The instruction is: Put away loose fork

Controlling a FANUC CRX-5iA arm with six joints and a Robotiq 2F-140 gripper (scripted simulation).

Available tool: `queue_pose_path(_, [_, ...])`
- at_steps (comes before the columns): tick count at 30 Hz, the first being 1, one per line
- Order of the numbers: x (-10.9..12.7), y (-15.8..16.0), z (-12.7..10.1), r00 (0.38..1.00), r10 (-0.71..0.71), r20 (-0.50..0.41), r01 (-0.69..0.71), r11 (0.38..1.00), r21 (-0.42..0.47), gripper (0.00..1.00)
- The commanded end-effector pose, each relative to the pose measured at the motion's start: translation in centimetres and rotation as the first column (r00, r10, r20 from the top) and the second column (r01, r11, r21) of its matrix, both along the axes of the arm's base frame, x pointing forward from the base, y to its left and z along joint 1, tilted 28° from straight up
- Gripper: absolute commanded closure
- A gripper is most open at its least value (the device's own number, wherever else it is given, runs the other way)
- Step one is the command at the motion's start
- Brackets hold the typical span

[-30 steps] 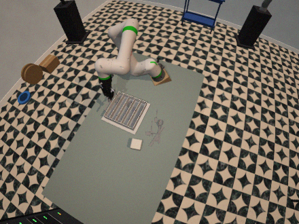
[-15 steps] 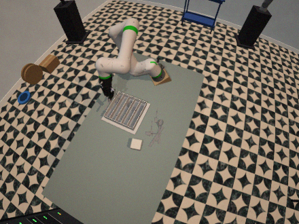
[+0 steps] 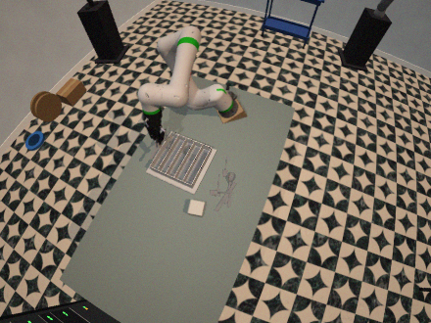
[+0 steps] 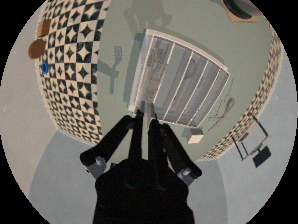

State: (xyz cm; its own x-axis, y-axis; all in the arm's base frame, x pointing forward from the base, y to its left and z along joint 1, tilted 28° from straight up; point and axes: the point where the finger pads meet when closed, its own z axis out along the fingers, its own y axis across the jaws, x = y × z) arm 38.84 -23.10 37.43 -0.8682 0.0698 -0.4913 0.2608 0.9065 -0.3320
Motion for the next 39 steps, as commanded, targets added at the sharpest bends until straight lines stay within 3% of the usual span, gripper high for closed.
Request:
queue_pose_path(1, [0.1, -0.1, -0.3, 1.000, 0.000, 0.000, 0.000, 1.000, 0.000, 0.97])
queue_pose_path(20, [1.0, -1.5, -3.3, 1.000, 0.000, 0.000, 0.000, 1.000, 0.000, 0.97])
queue_pose_path(39, [2.2, -3.4, -7.7, 1.000, 0.000, 0.000, 0.000, 1.000, 0.000, 0.97])
